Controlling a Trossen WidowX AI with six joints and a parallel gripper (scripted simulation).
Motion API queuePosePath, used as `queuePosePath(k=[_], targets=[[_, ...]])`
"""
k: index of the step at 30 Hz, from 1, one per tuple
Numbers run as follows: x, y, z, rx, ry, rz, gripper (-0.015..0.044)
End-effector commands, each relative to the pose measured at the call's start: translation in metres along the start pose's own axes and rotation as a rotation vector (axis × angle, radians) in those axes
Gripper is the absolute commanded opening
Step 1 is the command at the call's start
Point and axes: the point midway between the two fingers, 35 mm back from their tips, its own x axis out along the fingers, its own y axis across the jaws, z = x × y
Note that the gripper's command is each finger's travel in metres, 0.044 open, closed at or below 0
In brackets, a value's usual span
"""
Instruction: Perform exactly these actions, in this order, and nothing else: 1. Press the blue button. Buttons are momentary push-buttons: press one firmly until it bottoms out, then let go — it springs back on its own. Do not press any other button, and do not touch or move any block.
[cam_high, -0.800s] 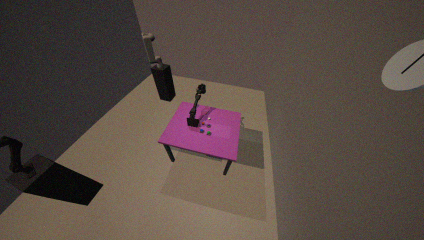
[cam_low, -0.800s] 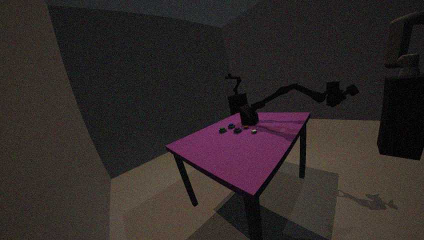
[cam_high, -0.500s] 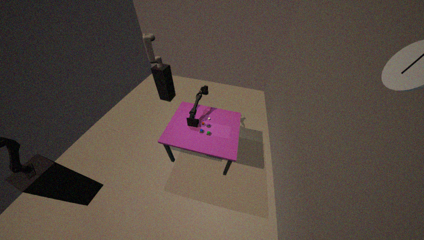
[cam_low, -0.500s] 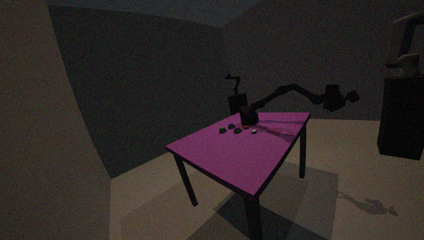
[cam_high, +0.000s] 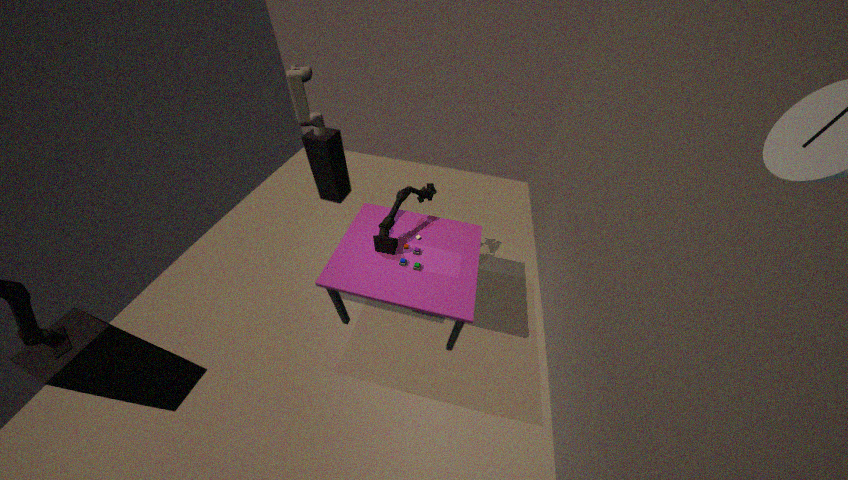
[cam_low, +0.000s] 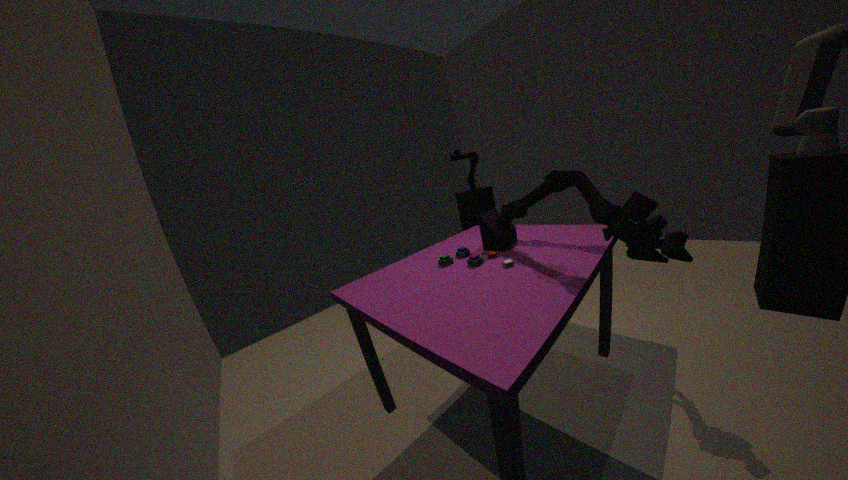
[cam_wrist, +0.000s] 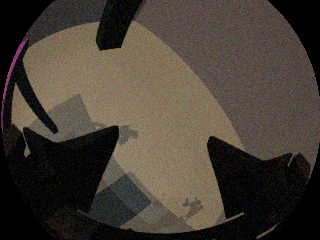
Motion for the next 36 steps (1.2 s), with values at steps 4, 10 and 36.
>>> queuePosePath(k=[4,10,36], targets=[[-0.077,-0.021,-0.097,0.139,0.256,-0.104,0.04],[-0.153,-0.022,-0.167,0.273,0.456,-0.189,0.04],[-0.526,0.147,-0.295,1.059,1.139,-0.571,0.04]])
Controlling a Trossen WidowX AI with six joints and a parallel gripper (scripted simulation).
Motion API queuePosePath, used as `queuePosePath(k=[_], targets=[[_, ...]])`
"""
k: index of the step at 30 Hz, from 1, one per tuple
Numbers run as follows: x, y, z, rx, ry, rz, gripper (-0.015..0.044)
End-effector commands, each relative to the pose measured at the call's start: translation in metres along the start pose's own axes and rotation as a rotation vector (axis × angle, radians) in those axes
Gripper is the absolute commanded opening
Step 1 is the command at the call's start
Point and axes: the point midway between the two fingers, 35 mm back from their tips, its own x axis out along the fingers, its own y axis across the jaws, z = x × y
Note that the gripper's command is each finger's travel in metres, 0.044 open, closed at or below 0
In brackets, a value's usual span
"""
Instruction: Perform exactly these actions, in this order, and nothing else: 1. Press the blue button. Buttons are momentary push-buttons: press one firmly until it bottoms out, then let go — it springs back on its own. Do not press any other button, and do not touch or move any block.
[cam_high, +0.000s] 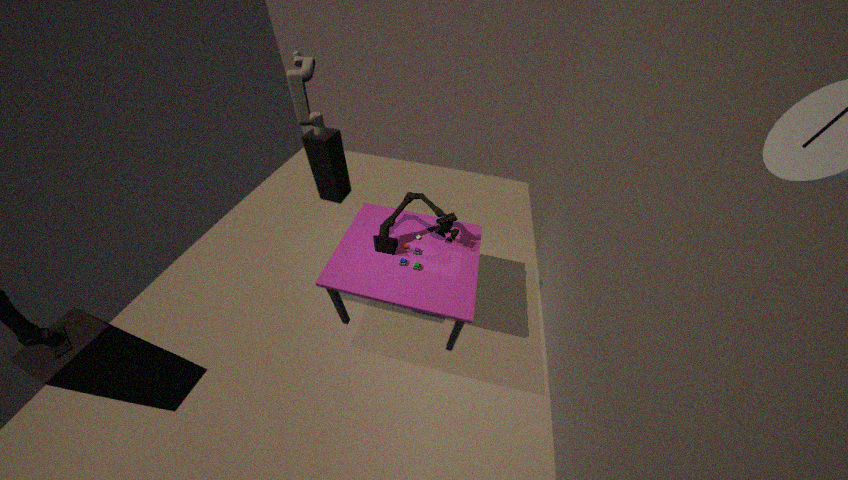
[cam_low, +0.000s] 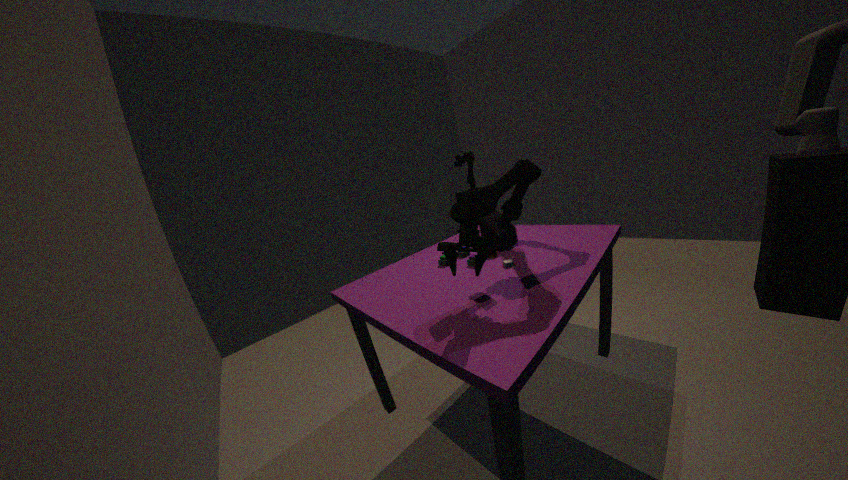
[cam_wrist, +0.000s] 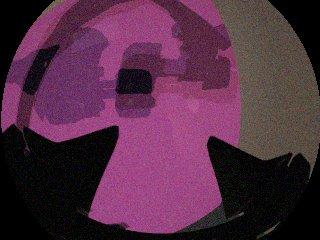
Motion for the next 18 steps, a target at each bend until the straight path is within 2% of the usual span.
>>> queuePosePath(k=[1,10,18], targets=[[-0.021,-0.013,-0.07,0.154,0.113,-0.017,0.04],[-0.084,0.001,-0.209,0.533,0.305,-0.012,0.04],[-0.145,0.07,-0.306,0.935,0.405,0.078,0.04]])
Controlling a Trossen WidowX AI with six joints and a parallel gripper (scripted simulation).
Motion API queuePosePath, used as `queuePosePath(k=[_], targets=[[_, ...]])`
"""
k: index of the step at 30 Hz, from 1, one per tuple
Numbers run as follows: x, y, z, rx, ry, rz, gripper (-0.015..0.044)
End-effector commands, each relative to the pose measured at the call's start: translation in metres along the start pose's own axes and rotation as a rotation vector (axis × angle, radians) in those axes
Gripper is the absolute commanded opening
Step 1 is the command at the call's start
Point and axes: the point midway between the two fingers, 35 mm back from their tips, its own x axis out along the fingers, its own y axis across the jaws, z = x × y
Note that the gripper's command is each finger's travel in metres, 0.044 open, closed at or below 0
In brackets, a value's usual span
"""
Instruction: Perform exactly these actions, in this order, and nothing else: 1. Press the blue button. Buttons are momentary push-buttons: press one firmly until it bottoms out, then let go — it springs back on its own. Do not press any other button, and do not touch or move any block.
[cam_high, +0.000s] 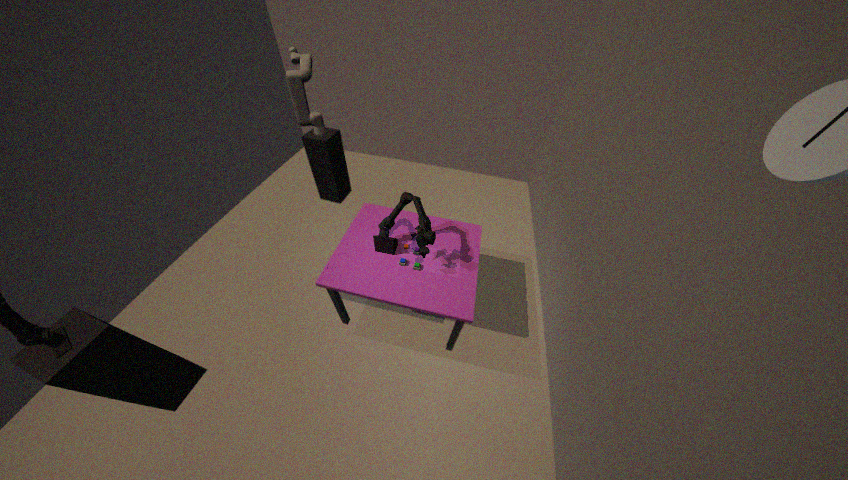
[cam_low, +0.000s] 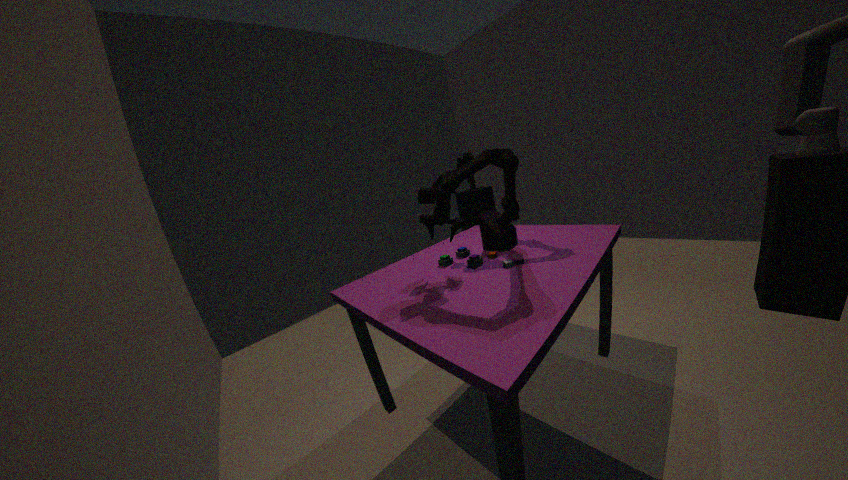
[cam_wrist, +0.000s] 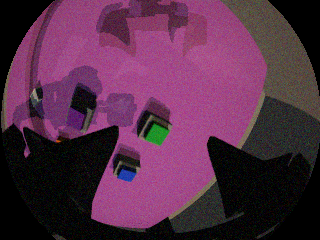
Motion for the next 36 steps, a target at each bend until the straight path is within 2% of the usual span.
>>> queuePosePath(k=[1,6,12,14,18,26,36], targets=[[-0.006,0.002,-0.072,0.205,0.072,0.093,0.04],[-0.015,0.021,-0.132,0.403,0.109,0.215,0.04],[-0.016,0.025,-0.139,0.425,0.111,0.231,0.04],[-0.006,0.026,-0.139,0.425,0.111,0.231,0.0348],[0.041,0.039,-0.142,0.424,0.11,0.233,0.0242],[0.044,0.04,-0.142,0.424,0.11,0.233,0.0032],[0.044,0.04,-0.142,0.424,0.11,0.233,0.002]])
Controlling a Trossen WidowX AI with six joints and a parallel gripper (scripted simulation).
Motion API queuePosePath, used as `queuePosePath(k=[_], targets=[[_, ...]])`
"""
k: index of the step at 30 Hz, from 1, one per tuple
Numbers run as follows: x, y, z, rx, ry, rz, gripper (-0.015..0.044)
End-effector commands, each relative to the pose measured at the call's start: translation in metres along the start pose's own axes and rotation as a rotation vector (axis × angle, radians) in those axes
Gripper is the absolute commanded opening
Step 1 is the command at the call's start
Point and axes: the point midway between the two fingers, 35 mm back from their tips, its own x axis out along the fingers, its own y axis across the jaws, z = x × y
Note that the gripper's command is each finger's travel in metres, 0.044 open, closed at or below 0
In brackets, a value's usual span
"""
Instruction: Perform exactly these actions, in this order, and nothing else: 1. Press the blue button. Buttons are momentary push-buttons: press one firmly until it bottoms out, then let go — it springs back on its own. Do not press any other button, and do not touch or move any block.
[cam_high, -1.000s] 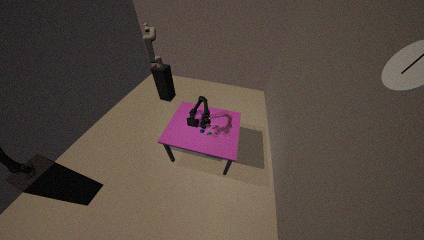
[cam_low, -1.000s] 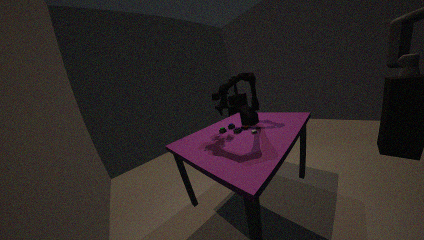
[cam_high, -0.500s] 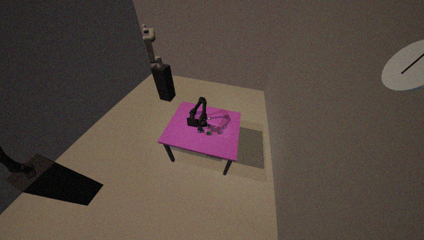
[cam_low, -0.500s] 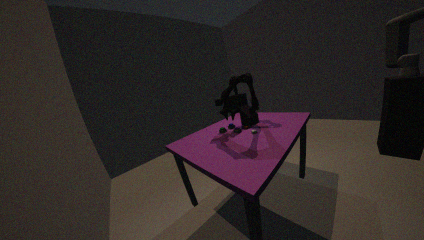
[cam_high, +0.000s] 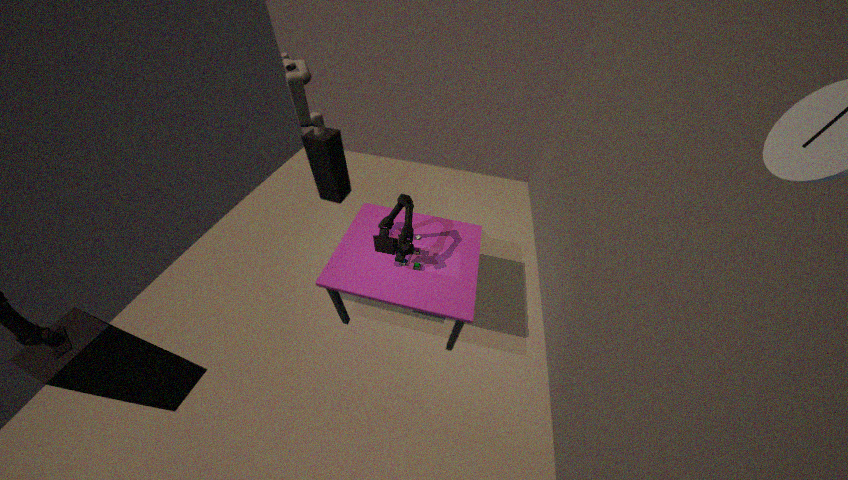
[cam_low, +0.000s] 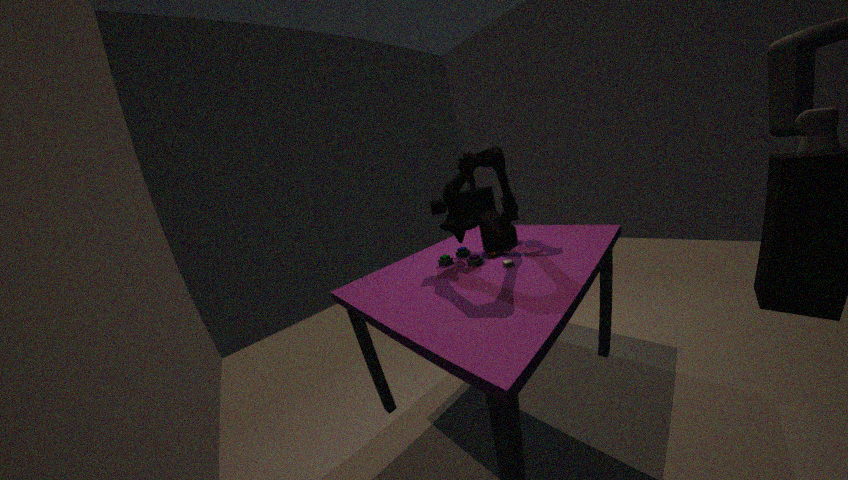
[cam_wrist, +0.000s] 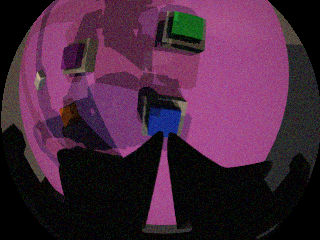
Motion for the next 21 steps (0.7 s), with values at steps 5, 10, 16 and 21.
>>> queuePosePath(k=[5,10,16,21], targets=[[0.006,0.0,0.001,0.005,-0.004,0.003,0.002],[0.014,0.0,0.001,0.005,-0.004,0.003,0.002],[0.024,0.0,0.001,0.005,-0.004,0.003,0.002],[0.032,0.001,0.001,0.005,-0.004,0.004,0.002]])
